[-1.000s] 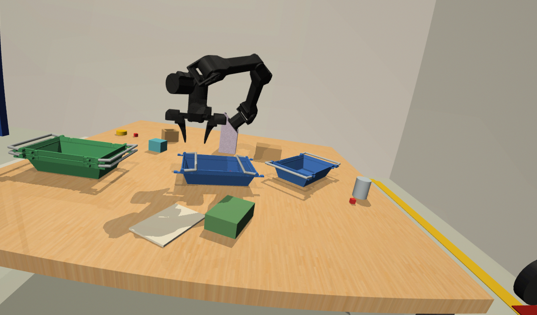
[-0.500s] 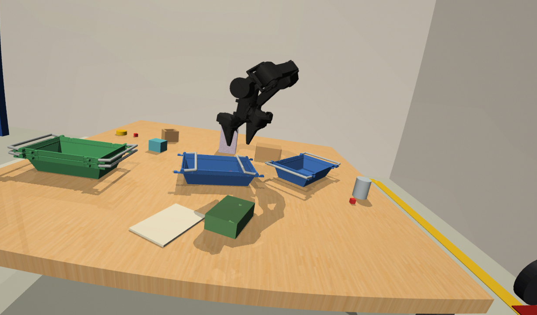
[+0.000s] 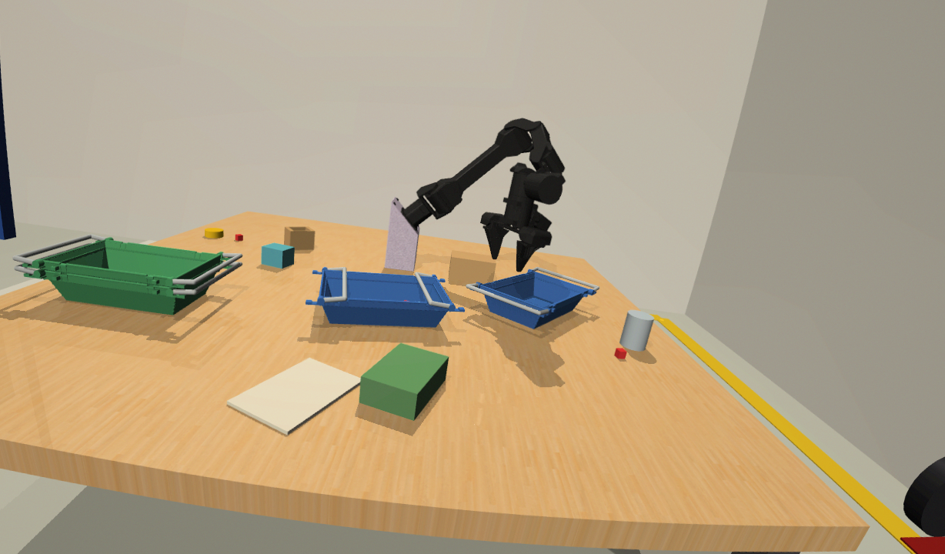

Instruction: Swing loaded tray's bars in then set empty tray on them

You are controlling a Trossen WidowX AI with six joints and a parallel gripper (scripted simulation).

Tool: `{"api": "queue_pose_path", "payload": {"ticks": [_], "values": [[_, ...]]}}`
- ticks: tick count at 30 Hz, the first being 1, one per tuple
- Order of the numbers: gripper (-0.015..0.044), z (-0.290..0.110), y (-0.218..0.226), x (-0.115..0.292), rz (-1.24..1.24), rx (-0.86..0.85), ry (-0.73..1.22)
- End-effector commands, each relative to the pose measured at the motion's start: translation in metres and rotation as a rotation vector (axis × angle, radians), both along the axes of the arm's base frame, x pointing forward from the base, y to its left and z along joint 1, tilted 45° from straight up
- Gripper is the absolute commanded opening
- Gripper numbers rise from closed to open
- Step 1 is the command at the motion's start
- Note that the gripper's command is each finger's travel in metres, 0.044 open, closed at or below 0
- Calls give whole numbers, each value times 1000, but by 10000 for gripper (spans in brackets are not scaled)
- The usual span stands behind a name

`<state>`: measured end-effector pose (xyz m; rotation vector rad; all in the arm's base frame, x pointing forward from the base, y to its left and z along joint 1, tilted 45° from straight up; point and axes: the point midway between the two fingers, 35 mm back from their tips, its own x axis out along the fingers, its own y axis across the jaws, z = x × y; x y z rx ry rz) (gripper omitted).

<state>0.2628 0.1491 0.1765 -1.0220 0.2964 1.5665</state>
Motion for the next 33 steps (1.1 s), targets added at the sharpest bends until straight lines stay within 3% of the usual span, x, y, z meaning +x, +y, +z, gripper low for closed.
{"api": "queue_pose_path", "payload": {"ticks": [1, 13, 33], "values": [[440, 10, 22, -49, 230, 25, -203], [440, 9, 28, -56, 270, 30, -239], [440, -47, 85, -53, 269, 35, -239]]}}
